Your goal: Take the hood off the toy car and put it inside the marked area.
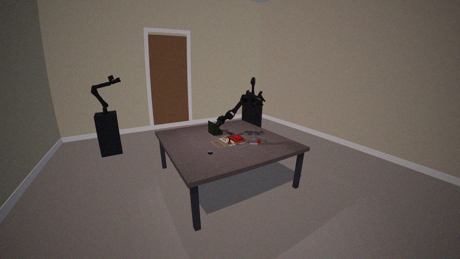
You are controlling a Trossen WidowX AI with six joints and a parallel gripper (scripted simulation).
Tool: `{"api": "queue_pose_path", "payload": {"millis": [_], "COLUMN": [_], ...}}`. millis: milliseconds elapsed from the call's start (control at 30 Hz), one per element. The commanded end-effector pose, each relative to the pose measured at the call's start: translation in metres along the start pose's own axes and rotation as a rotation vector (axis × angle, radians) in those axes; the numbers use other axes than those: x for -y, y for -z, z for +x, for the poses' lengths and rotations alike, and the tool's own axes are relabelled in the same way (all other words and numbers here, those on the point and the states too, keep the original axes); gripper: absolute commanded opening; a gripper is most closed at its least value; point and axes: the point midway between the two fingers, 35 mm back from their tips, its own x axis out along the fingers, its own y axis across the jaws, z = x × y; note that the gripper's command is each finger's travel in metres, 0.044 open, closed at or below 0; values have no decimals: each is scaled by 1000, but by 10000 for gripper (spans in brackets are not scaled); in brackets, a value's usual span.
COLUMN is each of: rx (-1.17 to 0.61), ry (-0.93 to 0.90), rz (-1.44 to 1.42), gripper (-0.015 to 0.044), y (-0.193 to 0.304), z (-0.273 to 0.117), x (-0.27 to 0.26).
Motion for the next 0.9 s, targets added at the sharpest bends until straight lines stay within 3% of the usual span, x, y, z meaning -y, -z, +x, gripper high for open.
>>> {"api": "queue_pose_path", "payload": {"millis": [0, 100, 267, 533, 867], "rx": [-2, -35, -191, -436, -706], "ry": [2, 32, 78, 112, 96], "rz": [-9, -132, -397, -842, -1406], "gripper": [246, 325, 440, 440, 440], "y": [0, -1, 2, -20, -88], "z": [0, -3, -42, -105, -158], "x": [1, 13, 62, 140, 222]}}
